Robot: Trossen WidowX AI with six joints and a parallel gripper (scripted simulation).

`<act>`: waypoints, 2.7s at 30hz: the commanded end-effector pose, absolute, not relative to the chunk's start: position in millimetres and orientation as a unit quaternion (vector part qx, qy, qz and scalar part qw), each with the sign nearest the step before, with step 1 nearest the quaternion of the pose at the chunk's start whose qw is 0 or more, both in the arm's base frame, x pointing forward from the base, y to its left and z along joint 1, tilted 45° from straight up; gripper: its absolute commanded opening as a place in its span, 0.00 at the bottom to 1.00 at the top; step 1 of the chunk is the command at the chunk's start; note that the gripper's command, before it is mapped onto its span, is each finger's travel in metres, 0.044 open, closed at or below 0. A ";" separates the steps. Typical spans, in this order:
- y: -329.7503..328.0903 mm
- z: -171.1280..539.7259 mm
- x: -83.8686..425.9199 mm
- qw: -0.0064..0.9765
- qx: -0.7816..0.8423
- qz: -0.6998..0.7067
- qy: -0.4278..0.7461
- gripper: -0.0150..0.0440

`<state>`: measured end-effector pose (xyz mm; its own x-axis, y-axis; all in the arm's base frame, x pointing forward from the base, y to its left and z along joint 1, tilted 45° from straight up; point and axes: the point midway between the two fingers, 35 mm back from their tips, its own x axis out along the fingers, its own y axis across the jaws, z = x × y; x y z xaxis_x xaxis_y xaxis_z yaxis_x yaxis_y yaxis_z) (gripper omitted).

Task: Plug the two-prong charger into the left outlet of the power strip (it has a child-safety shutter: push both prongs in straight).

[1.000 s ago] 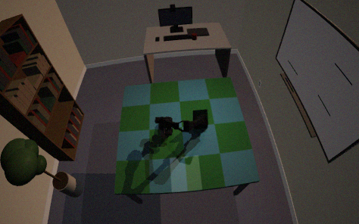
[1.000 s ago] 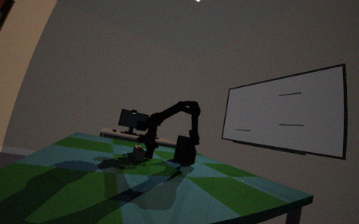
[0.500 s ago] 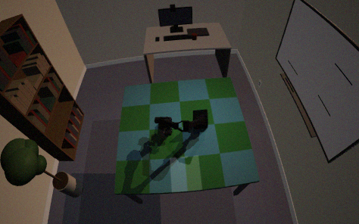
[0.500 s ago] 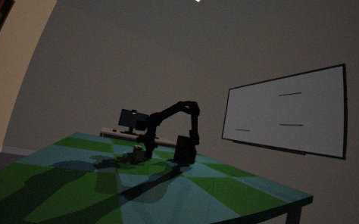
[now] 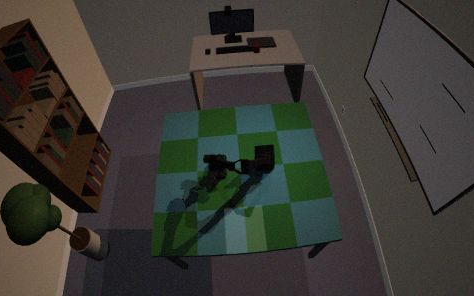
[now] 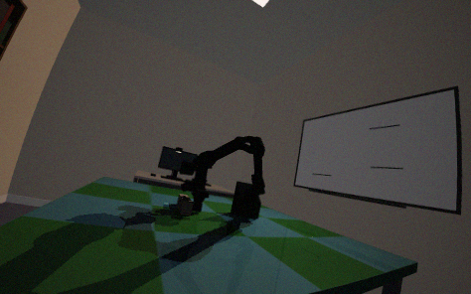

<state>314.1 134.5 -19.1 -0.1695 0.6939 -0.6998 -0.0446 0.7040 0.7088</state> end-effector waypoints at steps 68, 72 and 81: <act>137.0 -18.4 328.3 0.603 0.233 0.308 0.698 0.25; 136.8 -18.3 327.8 0.603 0.233 0.308 0.698 0.25; 136.3 -17.8 327.1 0.603 0.233 0.308 0.698 0.25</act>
